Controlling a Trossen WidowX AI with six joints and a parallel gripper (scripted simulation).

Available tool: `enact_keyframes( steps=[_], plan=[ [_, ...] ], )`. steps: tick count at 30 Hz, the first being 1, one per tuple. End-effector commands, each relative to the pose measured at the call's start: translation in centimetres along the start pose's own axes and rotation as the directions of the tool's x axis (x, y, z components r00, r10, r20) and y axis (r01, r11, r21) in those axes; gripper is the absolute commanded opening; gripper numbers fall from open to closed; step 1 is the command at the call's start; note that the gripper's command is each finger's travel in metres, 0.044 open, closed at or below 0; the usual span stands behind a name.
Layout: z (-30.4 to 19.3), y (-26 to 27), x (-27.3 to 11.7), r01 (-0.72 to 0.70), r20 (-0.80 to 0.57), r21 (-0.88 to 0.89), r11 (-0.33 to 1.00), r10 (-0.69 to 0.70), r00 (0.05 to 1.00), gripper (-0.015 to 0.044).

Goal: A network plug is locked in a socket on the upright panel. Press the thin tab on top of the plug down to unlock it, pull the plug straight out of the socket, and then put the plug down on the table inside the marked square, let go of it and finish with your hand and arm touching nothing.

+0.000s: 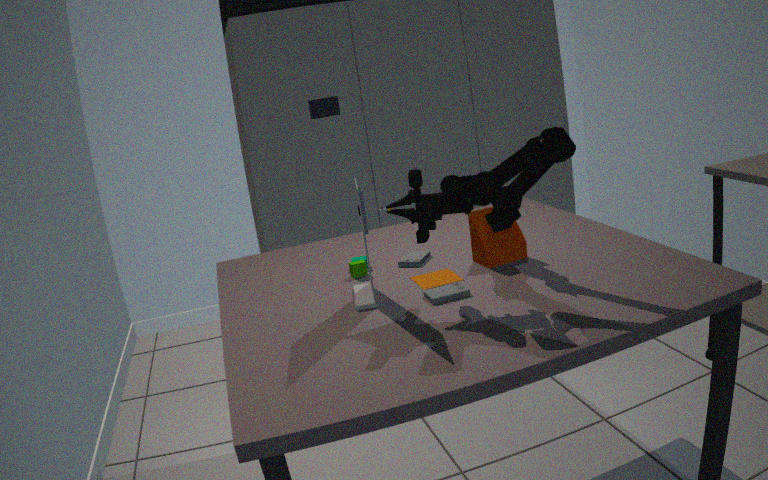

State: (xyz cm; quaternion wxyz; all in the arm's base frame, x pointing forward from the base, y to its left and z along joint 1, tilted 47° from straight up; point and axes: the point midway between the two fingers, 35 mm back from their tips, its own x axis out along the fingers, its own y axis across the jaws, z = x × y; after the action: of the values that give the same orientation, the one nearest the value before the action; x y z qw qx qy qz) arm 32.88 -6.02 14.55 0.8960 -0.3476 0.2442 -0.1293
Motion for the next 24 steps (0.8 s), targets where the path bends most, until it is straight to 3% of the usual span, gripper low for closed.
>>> enact_keyframes(
  steps=[1,24],
  plan=[
    [-0.10,-0.05,-0.25,0.004,-0.004,0.003,1.000,-0.004,1.000,0.0000],
    [-0.26,-0.04,-1.19,0.003,-0.004,0.003,1.000,-0.003,1.000,0.0000]
  ],
)
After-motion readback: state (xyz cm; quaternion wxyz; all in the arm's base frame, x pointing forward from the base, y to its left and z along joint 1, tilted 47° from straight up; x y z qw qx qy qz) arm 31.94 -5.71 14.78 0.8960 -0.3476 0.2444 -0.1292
